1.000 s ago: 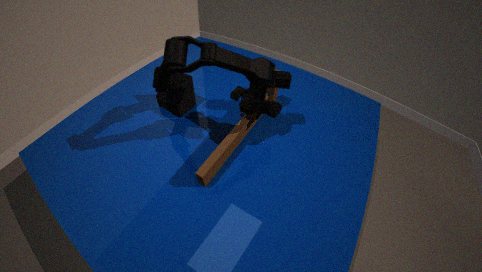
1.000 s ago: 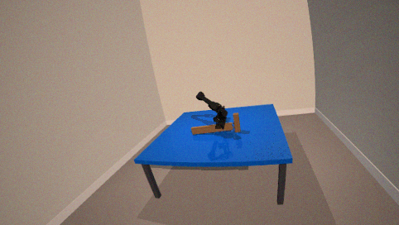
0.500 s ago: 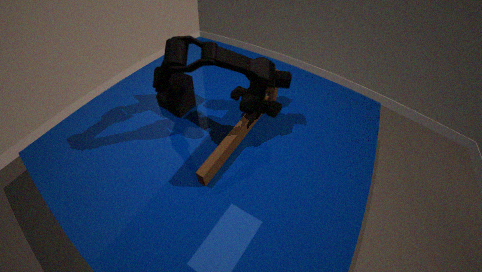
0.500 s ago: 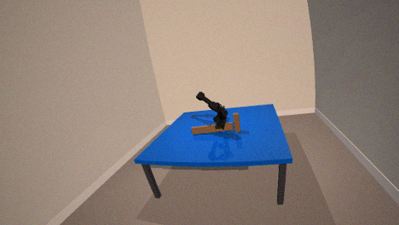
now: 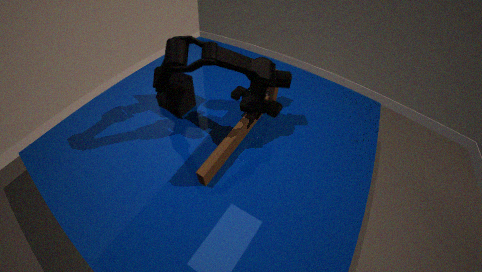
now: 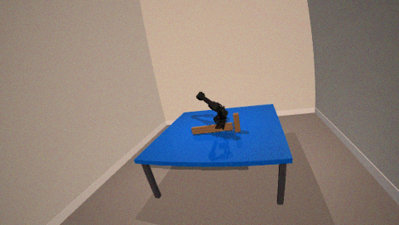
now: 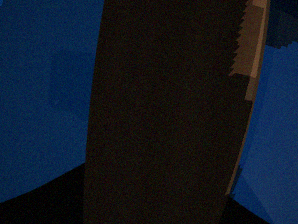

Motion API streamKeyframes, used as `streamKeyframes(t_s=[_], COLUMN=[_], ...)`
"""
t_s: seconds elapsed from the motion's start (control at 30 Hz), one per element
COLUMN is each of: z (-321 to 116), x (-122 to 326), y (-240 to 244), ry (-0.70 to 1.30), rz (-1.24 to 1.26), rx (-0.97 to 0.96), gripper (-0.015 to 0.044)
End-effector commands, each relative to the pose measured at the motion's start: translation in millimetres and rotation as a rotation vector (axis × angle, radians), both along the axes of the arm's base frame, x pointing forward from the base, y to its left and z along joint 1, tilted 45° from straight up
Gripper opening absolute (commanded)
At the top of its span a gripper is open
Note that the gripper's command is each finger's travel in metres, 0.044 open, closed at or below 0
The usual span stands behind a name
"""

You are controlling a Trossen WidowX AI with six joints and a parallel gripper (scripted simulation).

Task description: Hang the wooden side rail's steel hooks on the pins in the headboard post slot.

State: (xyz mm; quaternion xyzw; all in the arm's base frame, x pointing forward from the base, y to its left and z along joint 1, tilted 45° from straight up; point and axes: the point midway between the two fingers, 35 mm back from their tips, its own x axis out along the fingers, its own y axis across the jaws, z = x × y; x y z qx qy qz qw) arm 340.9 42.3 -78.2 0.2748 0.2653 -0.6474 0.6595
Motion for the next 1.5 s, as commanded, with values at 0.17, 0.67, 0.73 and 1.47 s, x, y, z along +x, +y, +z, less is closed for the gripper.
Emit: streamKeyframes(t_s=[0.17, 0.67, 0.73, 1.47], z=[0.3, -0.9, -0.9, -3.0], x=[1.0, 2.2, 2.4, 1.9], y=[5.2, 6.0, 6.3, 7.6], ry=[-0.009, -0.009, -0.01, -0.01], rz=[0.005, 0.005, 0.005, 0.005], rx=[0.005, 0.005, 0.005, 0.005], gripper=[0.0, 0.0, 0.0, 0.0])
